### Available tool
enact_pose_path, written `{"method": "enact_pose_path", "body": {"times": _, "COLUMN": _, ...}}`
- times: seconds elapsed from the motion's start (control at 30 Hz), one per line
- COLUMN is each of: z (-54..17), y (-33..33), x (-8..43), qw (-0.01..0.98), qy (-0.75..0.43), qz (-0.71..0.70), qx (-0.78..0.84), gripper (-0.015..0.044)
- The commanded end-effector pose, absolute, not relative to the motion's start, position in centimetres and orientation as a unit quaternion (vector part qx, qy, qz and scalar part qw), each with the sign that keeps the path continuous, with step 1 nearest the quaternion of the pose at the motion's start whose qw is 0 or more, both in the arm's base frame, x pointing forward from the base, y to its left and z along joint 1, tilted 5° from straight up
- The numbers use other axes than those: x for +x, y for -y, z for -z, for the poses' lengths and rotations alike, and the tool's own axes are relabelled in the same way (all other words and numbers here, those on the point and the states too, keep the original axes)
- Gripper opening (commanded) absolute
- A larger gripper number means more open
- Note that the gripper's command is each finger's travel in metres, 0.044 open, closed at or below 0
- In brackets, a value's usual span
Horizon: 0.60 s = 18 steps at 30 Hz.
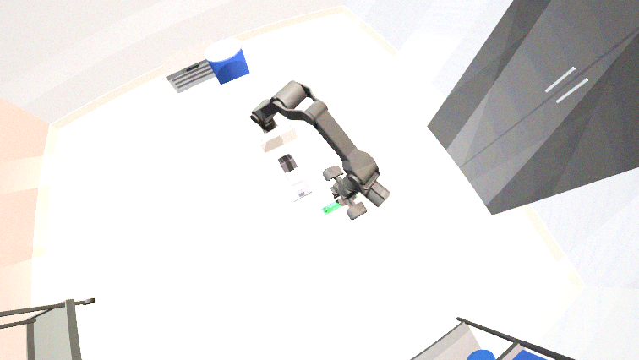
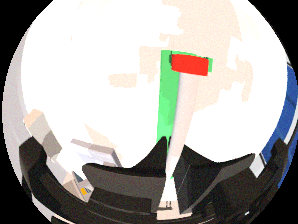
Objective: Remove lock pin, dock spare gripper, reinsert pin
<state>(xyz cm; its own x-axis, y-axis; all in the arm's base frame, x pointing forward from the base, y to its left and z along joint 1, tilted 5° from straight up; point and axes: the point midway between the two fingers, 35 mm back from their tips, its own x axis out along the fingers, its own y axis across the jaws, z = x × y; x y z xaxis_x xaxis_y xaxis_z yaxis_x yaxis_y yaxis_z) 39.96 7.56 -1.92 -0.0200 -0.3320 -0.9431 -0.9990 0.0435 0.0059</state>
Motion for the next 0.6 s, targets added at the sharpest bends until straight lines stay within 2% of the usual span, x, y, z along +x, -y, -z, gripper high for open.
{"method": "enact_pose_path", "body": {"times": 0.0, "z": -0.2, "y": -7.8, "x": 40.5, "qw": 0.425, "qy": -0.584, "qz": -0.394, "qx": -0.568, "gripper": 0.0000}}
{"method": "enact_pose_path", "body": {"times": 0.3, "z": -3.6, "y": -8.0, "x": 40.3, "qw": 0.425, "qy": -0.584, "qz": -0.394, "qx": -0.568, "gripper": 0.0000}}
{"method": "enact_pose_path", "body": {"times": 0.57, "z": -3.1, "y": -8.0, "x": 40.1, "qw": 0.420, "qy": -0.586, "qz": -0.399, "qx": -0.566, "gripper": 0.0000}}
